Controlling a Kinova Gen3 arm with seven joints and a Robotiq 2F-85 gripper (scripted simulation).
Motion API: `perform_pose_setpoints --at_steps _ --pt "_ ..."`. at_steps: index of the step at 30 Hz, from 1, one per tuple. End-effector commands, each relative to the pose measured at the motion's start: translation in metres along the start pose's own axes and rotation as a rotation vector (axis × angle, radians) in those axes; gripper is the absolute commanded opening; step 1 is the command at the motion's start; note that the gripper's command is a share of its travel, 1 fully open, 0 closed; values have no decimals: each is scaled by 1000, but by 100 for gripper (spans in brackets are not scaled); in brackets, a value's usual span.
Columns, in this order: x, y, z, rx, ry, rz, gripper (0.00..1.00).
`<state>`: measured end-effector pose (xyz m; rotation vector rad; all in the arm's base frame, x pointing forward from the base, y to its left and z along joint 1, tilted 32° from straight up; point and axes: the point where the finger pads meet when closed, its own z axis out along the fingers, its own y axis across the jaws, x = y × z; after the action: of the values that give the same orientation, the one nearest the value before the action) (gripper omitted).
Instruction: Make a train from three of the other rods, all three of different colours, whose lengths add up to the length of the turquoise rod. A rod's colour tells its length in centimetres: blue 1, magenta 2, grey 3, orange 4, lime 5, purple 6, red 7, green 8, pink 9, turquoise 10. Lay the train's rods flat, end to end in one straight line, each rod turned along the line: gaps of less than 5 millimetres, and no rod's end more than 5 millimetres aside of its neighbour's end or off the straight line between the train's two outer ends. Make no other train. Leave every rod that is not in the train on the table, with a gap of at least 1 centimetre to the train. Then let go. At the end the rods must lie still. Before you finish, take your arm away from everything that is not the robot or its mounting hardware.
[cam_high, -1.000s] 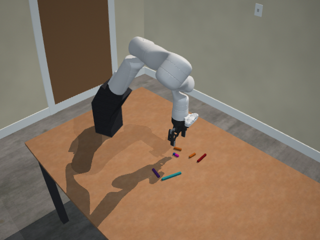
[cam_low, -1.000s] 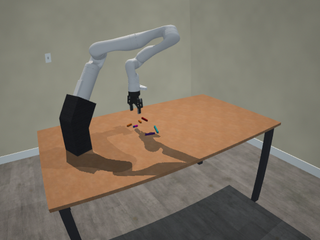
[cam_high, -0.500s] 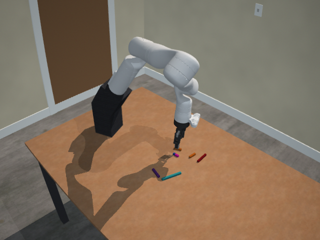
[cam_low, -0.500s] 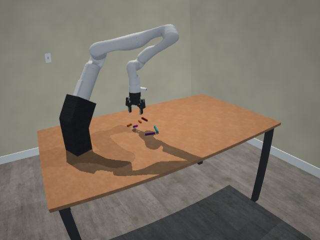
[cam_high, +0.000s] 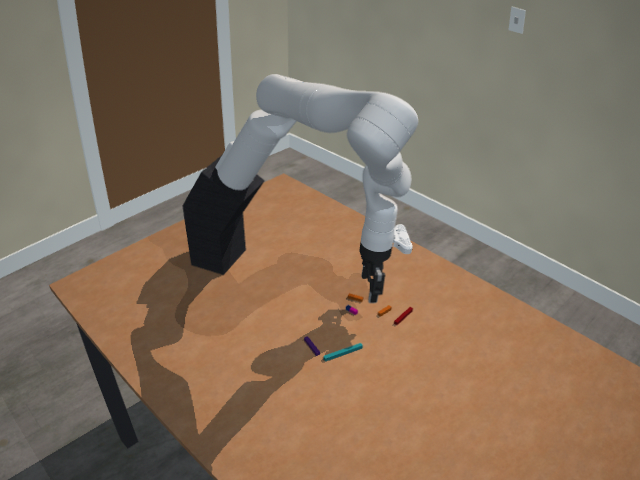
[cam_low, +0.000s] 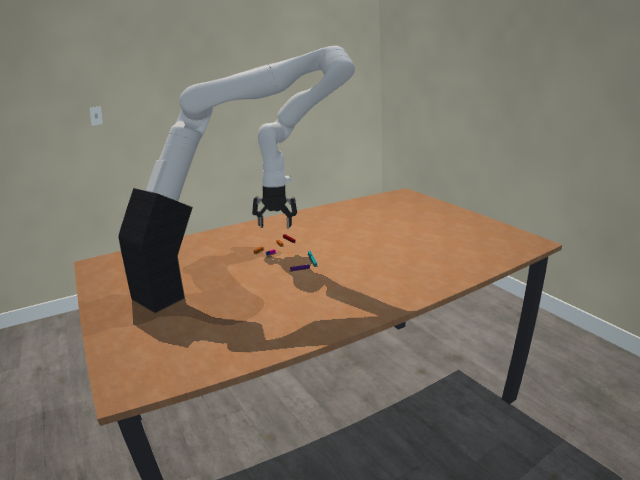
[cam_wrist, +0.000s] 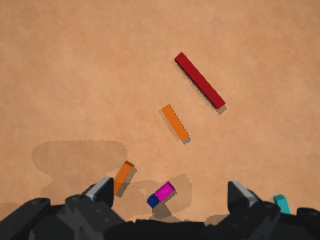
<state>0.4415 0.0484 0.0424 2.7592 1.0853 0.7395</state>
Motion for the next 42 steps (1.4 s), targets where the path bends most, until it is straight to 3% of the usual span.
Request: perform_pose_setpoints --at_steps 1,19,31,42 --pt "14 4 -1 -7 5 -89 100" --pt "65 20 -5 -32 38 -565 100" --pt "83 25 -10 -46 55 -703 100" --pt "87 26 -11 -49 59 -728 100"
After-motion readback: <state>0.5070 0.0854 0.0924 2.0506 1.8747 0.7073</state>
